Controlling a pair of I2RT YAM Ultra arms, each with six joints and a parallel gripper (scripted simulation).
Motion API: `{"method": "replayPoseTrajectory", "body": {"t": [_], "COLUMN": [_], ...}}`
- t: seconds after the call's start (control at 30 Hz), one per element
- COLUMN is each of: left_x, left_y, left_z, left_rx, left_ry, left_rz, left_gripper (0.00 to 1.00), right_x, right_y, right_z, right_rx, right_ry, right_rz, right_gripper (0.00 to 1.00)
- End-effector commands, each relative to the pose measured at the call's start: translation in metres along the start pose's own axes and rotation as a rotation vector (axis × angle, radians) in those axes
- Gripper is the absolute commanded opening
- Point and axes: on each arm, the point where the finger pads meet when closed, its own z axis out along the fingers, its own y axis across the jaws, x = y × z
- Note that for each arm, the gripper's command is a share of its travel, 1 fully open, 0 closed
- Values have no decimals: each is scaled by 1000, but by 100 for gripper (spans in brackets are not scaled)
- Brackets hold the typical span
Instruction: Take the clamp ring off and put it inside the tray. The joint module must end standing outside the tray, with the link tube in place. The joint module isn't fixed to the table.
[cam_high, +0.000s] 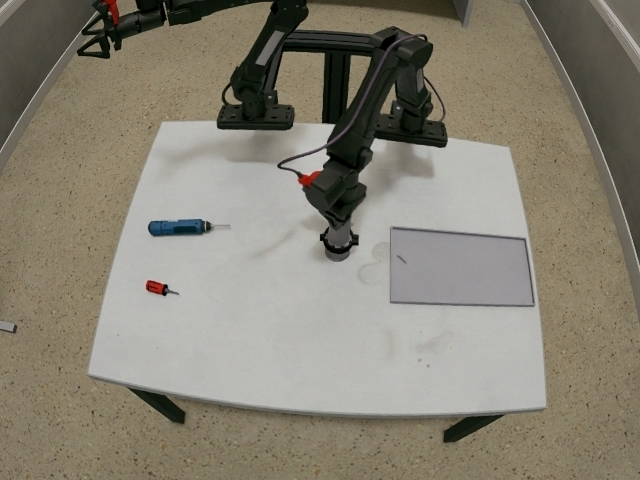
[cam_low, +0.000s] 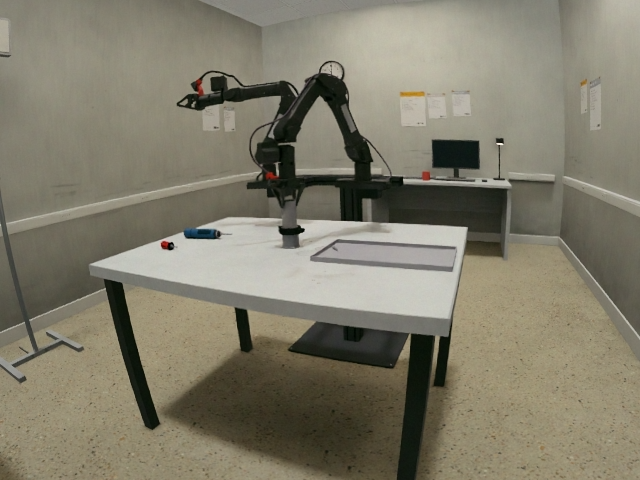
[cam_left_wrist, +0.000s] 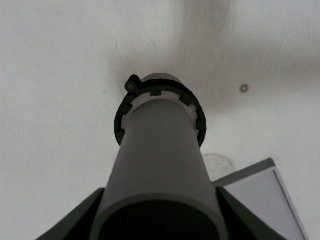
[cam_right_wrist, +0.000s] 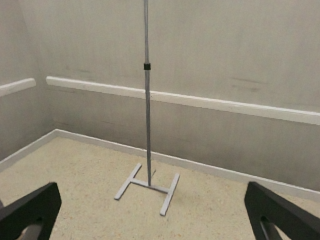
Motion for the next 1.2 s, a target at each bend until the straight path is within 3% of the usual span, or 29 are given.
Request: {"method": "replayPoseTrajectory", "body": {"t": [0.0,1.17], "left_x": [-1,-1], "left_y": [3,3], "left_z": [-4,-4], "left_rx": [-12,-12], "left_ry": [-4,-4], "left_rz": [4,4], "left_gripper": [56,53], "right_x": [-9,-9], "right_y": [1,1], "right_z": [-2,-2], "right_rx": [-1,-1], "right_ry": [-25,-25], "right_rz": [-1,-1], "right_gripper": [100,100]}}
